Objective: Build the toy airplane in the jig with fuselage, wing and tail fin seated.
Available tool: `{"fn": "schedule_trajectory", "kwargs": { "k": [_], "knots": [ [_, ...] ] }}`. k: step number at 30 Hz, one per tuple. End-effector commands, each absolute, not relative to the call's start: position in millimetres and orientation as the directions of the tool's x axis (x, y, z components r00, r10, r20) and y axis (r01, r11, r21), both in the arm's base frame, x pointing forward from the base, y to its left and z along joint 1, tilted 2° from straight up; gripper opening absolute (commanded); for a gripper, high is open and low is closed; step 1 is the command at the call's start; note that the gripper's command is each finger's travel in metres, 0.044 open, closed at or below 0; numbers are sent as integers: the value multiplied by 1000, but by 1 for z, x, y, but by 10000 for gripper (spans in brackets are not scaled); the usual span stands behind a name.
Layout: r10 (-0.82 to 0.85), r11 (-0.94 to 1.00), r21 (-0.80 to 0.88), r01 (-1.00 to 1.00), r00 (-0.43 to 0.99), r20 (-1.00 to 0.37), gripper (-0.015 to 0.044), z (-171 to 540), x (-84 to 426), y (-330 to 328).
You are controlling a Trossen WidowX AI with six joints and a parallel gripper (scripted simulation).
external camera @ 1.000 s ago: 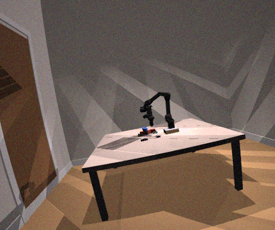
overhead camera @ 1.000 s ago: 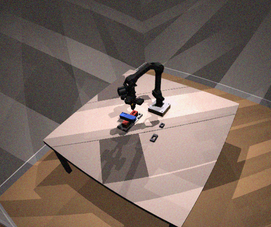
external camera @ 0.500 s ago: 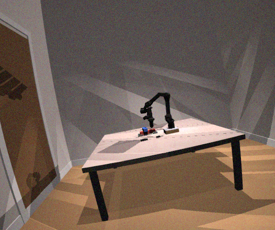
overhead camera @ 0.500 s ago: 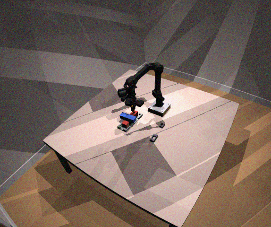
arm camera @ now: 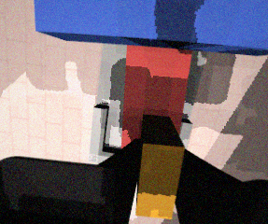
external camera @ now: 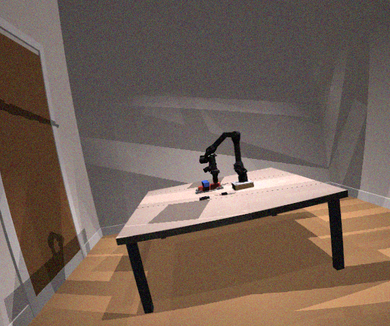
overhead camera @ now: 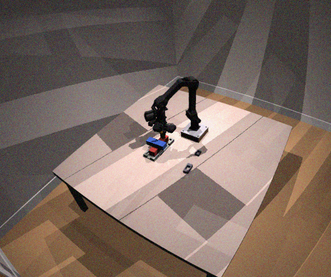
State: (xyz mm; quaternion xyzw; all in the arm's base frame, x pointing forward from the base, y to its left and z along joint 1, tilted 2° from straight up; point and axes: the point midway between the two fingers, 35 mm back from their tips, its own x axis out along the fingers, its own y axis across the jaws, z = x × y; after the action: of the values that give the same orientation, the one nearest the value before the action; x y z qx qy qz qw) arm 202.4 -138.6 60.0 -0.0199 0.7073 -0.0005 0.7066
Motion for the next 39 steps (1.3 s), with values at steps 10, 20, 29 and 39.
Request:
{"fn": "schedule_trajectory", "kwargs": {
  "k": [10, 20, 29, 39],
  "knots": [
    [-26, 999, -26, -27, -5, -1000, 65, 57, 202, -138],
    [-26, 999, -26, -27, -5, -1000, 79, 57, 202, -138],
    [-26, 999, -26, -27, -5, -1000, 260, 57, 202, -138],
    [-26, 999, -26, -29, -6, -1000, 260, 75, 204, -139]
  ]
}}
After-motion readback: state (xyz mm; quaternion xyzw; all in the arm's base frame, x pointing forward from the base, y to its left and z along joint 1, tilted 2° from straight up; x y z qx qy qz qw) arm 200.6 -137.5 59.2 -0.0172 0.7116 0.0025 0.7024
